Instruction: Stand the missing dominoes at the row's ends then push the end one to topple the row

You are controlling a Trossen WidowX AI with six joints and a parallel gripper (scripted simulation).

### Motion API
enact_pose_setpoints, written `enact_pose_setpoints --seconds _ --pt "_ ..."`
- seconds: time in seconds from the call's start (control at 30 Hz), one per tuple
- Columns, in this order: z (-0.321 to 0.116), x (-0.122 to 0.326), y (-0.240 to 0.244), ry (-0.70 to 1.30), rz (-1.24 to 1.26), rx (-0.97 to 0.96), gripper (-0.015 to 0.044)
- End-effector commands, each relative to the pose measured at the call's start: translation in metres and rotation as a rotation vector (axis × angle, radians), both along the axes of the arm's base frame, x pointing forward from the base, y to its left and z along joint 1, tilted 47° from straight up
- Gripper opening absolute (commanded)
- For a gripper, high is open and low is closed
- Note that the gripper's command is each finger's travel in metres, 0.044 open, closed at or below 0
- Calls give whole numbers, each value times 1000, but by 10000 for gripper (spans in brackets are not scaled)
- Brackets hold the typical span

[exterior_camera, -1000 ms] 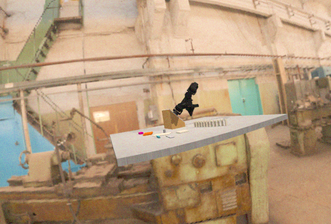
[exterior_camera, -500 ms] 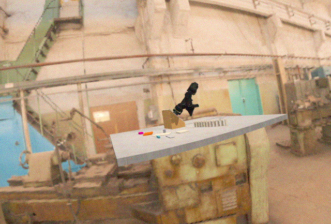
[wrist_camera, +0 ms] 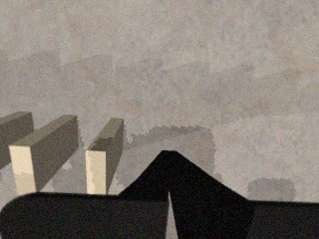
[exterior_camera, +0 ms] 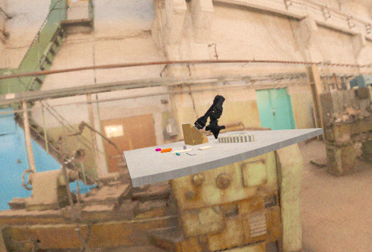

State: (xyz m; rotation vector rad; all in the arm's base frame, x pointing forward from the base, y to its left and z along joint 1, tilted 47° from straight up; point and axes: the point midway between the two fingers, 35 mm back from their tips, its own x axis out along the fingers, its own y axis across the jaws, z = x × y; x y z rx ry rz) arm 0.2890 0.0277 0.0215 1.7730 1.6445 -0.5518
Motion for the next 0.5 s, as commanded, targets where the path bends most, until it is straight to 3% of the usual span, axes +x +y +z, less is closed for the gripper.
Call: enact_pose_setpoints --seconds 0.0,0.47 --pt "-9 -2 11 8 -6 11 0" --pt "-6 18 10 7 -6 10 0"
